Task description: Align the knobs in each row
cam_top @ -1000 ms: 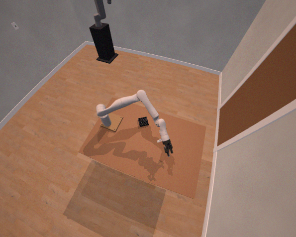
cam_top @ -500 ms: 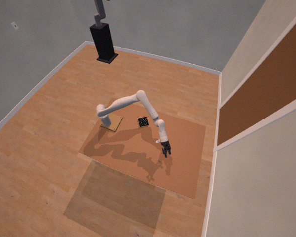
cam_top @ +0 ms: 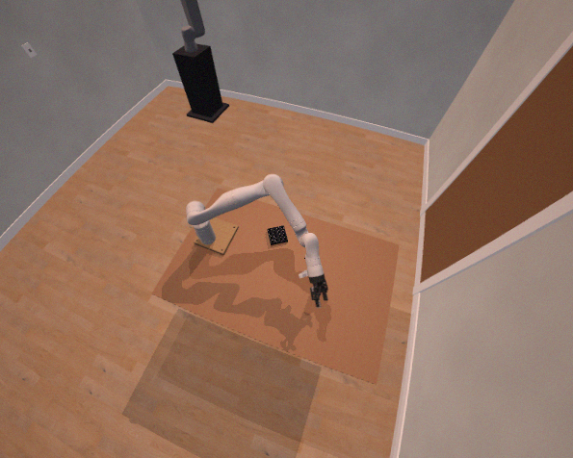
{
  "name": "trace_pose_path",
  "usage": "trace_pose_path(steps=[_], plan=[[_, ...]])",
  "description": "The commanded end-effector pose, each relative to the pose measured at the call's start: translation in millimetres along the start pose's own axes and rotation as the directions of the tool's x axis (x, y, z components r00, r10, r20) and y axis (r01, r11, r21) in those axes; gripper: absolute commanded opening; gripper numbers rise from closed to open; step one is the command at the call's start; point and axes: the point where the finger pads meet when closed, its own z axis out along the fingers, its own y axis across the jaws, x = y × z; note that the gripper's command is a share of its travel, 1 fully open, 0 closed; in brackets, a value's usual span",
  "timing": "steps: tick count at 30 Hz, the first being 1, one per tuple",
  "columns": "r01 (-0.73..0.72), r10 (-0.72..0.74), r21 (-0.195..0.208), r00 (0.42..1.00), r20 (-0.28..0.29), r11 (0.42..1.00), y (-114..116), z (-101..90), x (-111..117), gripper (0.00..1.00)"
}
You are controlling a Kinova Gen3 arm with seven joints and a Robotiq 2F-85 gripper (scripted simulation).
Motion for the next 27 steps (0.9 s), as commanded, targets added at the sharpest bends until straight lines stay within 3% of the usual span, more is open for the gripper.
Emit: trace_pose_path(steps=[1,9,11,18,20,27], plan=[[-0.013,0.013,-0.005,1.000,-0.026,1.000,-5,1.6,7,1.00],[-0.017,0.017,-0.008,0.999,-0.039,1.000,-7,2.3,11,1.00],[-0.029,0.028,-0.017,0.996,-0.080,0.999,-11,4.0,24,1.00],[-0.029,0.028,-0.017,0.996,-0.080,0.999,-11,4.0,24,1.00],[-0.042,0.038,-0.027,0.992,-0.121,0.999,-14,4.8,37,1.00],[-0.042,0.038,-0.027,0.992,-0.121,0.999,-14,4.8,37,1.00]])
